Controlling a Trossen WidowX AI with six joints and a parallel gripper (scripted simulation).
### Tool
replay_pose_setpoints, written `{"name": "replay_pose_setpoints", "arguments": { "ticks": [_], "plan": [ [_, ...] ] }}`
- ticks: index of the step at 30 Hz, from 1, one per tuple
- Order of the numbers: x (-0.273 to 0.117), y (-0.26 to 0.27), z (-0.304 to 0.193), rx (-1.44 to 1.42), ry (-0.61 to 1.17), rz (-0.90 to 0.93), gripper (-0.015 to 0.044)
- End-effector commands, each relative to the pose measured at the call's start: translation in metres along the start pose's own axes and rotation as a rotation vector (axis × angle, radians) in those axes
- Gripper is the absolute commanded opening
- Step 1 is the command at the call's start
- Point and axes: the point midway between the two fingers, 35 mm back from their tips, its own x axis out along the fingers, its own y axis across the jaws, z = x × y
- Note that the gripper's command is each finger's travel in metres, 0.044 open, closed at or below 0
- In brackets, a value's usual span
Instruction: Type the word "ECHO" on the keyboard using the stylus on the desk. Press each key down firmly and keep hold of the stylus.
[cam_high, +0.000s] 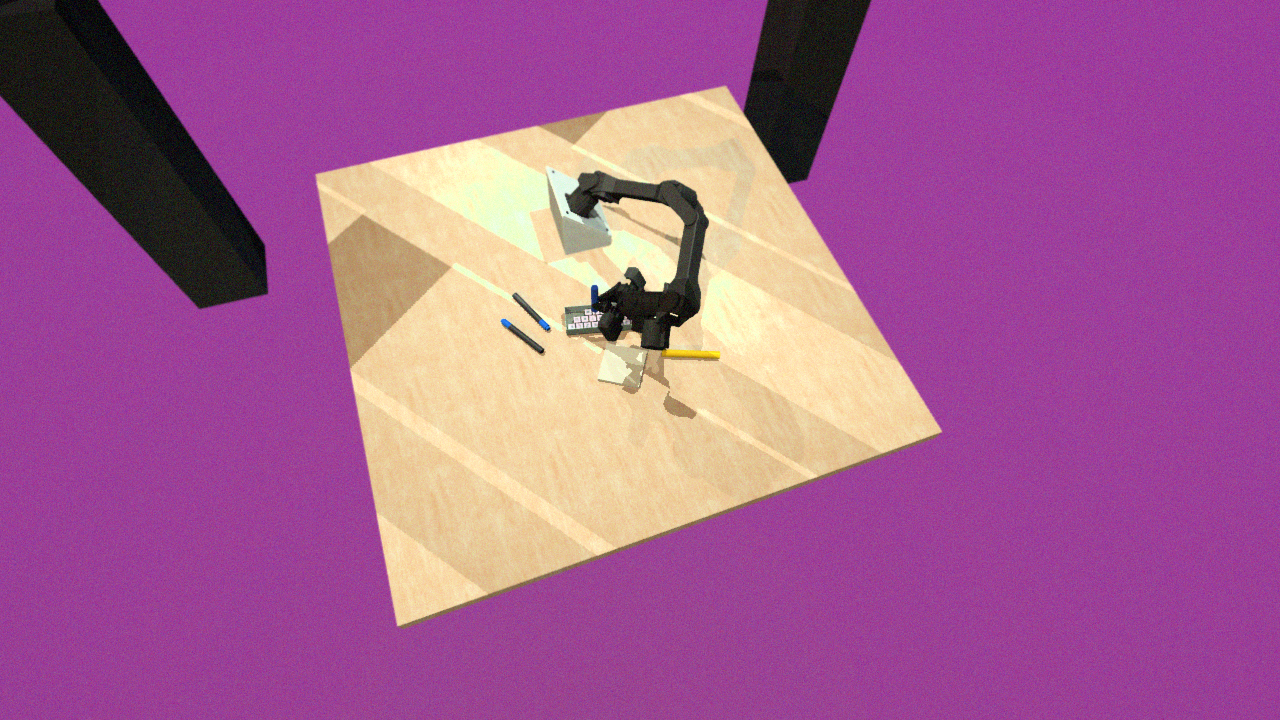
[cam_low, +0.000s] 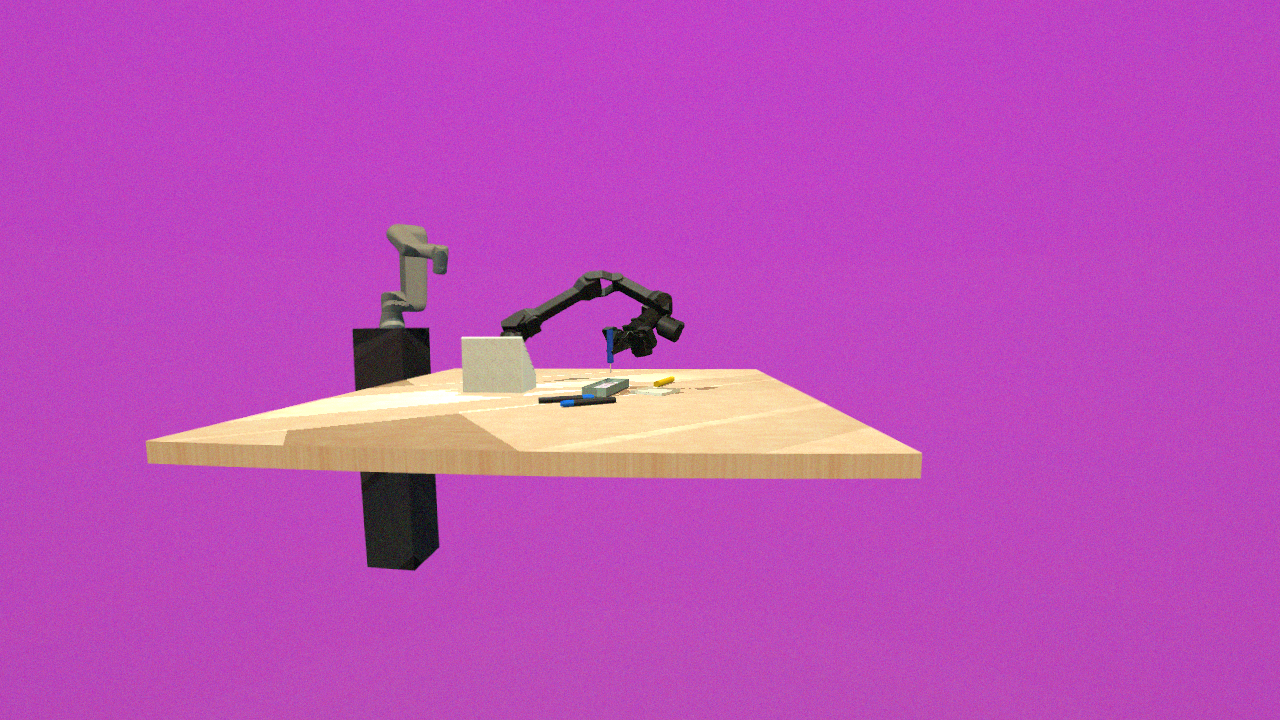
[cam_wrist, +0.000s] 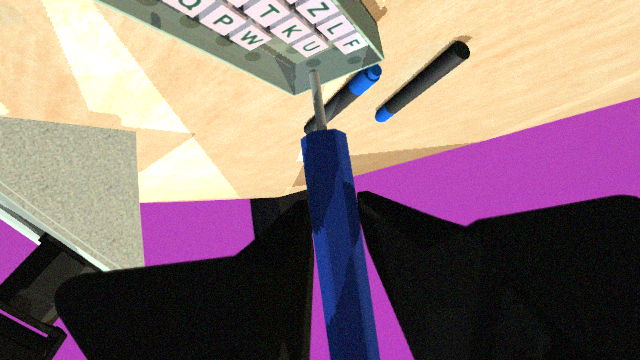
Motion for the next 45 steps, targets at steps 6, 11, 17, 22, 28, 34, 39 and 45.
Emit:
{"name": "replay_pose_setpoints", "arguments": {
  "ticks": [6, 11, 17, 22, 28, 34, 39, 45],
  "plan": [
    [0.014, 0.003, 0.022, -0.008, 0.005, 0.009, 0.0],
    [0.014, 0.001, 0.023, -0.008, 0.005, 0.008, 0.0053],
    [0.016, 0.0, 0.026, -0.008, 0.004, 0.008, 0.0081],
    [0.016, 0.0, 0.026, -0.008, 0.004, 0.008, 0.0081],
    [0.017, 0.0, 0.029, -0.008, 0.004, 0.008, 0.0081],
    [0.019, 0.0, 0.032, -0.008, 0.004, 0.008, 0.0081],
    [0.02, 0.0, 0.033, -0.008, 0.004, 0.008, 0.0081],
    [0.021, 0.0, 0.035, -0.008, 0.004, 0.008, 0.0081]
  ]
}}
